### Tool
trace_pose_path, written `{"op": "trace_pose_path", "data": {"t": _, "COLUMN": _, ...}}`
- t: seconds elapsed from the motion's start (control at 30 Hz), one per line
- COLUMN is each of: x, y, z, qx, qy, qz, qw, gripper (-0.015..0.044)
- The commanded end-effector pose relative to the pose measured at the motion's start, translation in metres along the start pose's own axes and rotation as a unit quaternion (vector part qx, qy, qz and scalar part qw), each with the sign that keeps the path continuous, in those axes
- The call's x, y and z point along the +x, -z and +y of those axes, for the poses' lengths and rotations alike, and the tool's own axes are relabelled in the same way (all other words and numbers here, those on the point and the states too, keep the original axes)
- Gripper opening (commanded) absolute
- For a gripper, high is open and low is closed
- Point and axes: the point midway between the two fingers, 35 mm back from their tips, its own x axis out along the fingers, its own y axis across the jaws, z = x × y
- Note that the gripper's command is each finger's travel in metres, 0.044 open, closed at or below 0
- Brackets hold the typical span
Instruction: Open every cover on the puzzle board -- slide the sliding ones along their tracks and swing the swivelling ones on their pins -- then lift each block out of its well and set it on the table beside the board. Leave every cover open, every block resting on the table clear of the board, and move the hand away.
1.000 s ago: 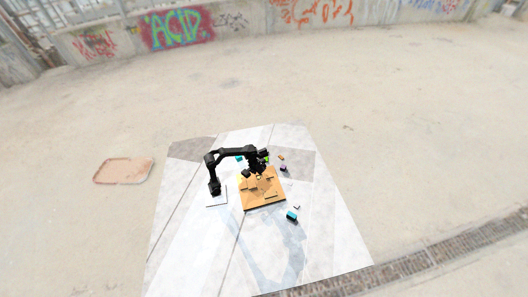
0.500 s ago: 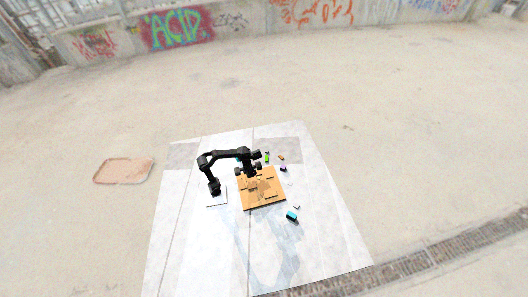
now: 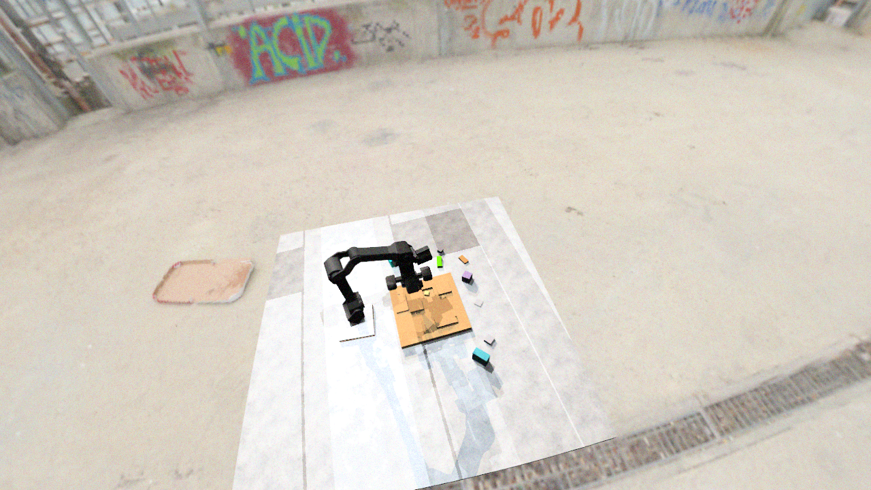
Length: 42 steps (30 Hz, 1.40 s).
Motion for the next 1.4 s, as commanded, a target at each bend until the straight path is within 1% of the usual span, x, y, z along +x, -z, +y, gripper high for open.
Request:
{"op": "trace_pose_path", "data": {"t": 0.0, "x": 0.0, "y": 0.0, "z": 0.0, "qx": 0.002, "qy": -0.002, "qz": -0.001, "qw": 1.0, "gripper": 0.0}}
{"op": "trace_pose_path", "data": {"t": 1.37, "x": 0.04, "y": 0.0, "z": 0.002, "qx": 0.002, "qy": -0.002, "qz": -0.001, "qw": 1.0, "gripper": 0.0}}
